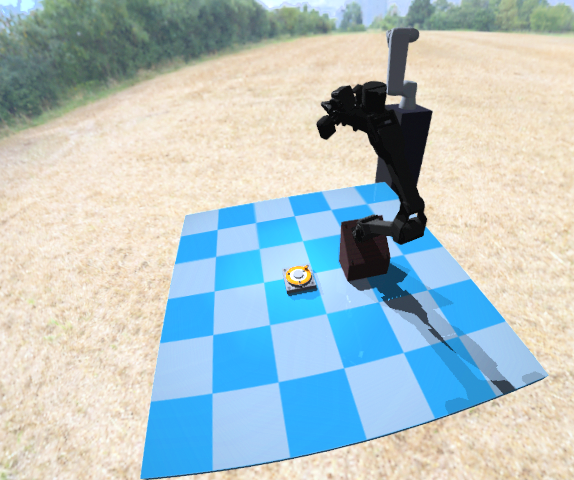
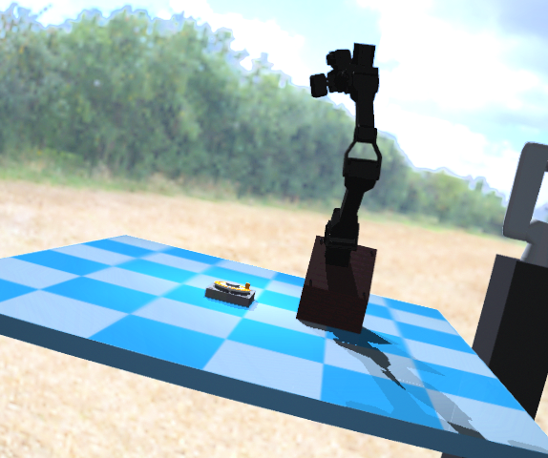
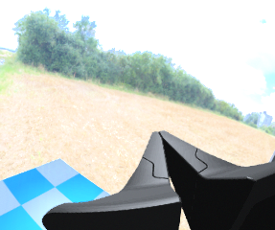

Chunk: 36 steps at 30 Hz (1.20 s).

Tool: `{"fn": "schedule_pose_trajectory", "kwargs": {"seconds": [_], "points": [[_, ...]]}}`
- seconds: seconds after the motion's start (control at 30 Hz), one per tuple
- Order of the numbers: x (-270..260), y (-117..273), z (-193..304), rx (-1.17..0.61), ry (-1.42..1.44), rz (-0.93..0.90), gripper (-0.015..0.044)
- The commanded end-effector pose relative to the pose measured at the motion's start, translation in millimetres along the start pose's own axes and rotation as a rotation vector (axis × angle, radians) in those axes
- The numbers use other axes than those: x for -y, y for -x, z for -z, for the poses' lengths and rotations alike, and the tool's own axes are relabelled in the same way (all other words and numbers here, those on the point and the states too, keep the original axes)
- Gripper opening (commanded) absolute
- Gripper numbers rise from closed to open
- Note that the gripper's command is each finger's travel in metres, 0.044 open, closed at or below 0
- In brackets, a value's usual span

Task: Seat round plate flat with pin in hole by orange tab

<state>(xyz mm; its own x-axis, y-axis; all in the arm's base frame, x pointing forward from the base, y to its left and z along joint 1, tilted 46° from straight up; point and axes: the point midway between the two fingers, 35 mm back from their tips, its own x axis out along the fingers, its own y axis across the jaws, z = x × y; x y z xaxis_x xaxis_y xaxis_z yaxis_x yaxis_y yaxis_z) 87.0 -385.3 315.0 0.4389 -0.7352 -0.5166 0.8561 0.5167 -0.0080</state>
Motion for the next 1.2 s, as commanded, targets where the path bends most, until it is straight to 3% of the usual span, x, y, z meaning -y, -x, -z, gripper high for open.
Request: {"fn": "schedule_pose_trajectory", "kwargs": {"seconds": [0.0, 0.27, 0.5, 0.67, 0.9, 1.0, 1.17], "points": [[-49, -45, 35, -0.116, 0.028, -0.170, 0.0000], [-149, -96, 130, -0.387, 0.143, -0.441, 0.0000], [-240, -100, 219, -0.612, 0.229, -0.712, 0.0000], [-289, -82, 282, -0.773, 0.288, -0.872, 0.0000], [-337, -29, 379, -1.043, 0.379, -1.076, 0.0000], [-345, 11, 430, -1.207, 0.432, -1.163, 0.0000], [-343, 26, 442, -1.249, 0.444, -1.181, 0.0000]]}}
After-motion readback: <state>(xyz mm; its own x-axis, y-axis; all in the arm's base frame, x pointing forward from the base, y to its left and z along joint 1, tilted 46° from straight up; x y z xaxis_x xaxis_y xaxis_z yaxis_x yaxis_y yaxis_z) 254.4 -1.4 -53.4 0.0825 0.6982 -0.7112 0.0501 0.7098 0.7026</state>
